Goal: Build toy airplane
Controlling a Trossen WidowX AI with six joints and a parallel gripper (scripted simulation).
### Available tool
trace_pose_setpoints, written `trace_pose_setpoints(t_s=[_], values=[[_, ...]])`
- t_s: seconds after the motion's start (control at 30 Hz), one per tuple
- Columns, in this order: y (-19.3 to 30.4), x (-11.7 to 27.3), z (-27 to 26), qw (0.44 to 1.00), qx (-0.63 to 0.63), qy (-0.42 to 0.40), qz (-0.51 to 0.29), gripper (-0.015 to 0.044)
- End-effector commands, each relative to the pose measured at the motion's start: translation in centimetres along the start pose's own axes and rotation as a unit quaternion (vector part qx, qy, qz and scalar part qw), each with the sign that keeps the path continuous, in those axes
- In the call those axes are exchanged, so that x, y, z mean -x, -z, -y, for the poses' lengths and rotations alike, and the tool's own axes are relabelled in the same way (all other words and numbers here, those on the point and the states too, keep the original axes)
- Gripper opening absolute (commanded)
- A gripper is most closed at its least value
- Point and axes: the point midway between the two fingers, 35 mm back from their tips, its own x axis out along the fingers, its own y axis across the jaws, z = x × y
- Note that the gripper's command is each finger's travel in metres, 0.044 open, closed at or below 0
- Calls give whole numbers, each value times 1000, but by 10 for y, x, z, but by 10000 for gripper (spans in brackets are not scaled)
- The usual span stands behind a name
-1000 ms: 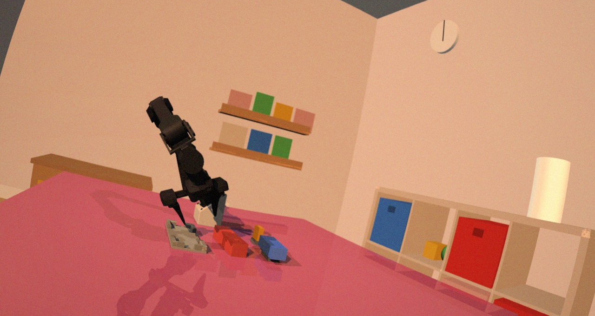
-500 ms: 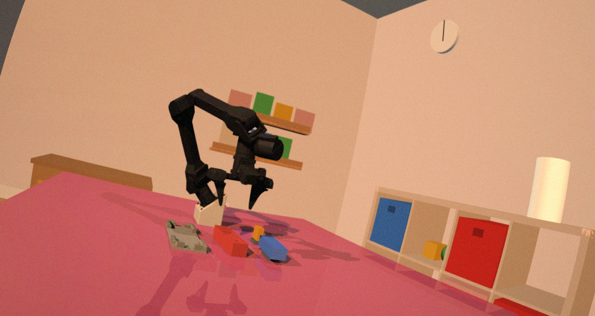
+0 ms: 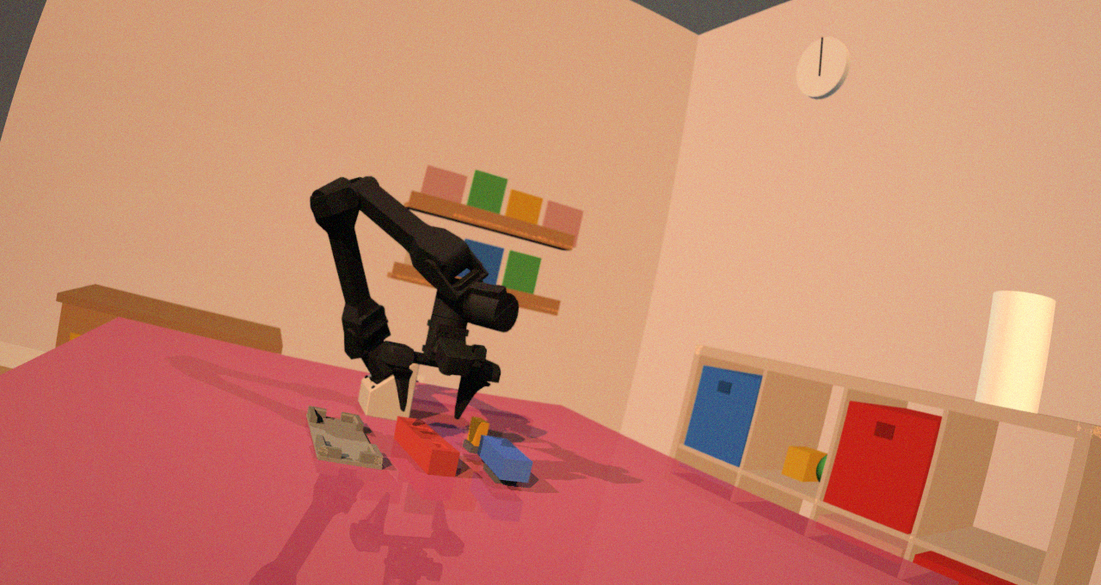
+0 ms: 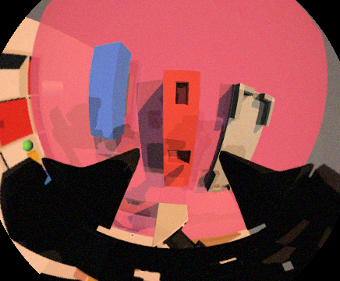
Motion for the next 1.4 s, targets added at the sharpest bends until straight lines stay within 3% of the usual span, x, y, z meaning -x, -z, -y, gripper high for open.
trace_pose_setpoints(t_s=[0.0, 1.23, 1.37], values=[[-1, -14, 0, 1000, 1, 1, 3, 440], [-1, -64, 1, 1000, 1, 2, 3, 440], [-1, -64, 1, 1000, 1, 2, 3, 335]])
